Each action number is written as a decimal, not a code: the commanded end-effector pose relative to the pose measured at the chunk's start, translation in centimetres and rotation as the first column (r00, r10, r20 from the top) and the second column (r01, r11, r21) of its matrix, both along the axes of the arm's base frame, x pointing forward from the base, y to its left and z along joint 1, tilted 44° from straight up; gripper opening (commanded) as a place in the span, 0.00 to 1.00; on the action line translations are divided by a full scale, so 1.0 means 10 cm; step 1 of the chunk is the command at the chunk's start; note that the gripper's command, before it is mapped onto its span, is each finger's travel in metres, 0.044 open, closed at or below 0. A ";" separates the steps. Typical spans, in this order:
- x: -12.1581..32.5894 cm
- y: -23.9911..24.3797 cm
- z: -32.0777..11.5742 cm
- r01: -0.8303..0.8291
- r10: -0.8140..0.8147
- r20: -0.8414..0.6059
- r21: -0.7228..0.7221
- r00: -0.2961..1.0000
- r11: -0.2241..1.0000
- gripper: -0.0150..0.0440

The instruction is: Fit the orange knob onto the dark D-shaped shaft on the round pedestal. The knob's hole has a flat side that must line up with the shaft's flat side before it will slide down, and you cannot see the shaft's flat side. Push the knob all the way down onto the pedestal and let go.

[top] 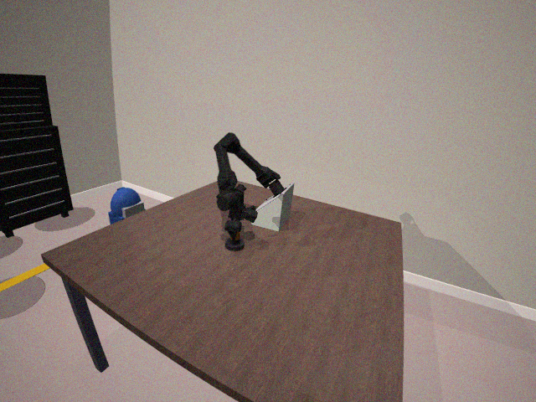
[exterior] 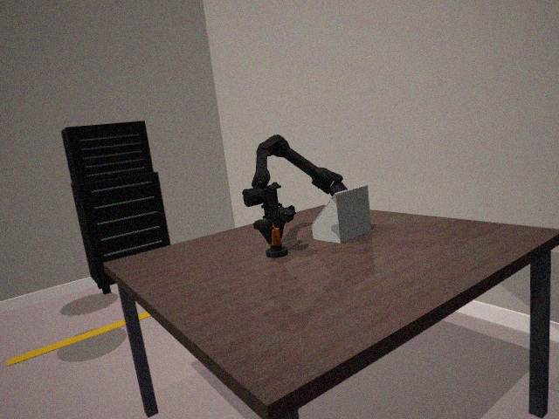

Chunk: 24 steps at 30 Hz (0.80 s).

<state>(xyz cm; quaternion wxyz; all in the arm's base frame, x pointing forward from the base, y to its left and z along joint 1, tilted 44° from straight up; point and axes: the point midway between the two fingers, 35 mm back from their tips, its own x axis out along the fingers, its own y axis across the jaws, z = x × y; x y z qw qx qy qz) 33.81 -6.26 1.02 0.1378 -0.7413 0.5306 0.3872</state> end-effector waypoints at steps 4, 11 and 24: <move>0.00 0.00 0.00 0.001 -0.001 0.000 0.000 1.000 1.000 1.00; -0.09 0.58 0.59 0.000 0.000 -0.001 0.007 1.000 1.000 1.00; -0.10 0.68 0.68 0.000 0.000 -0.001 0.005 1.000 1.000 1.00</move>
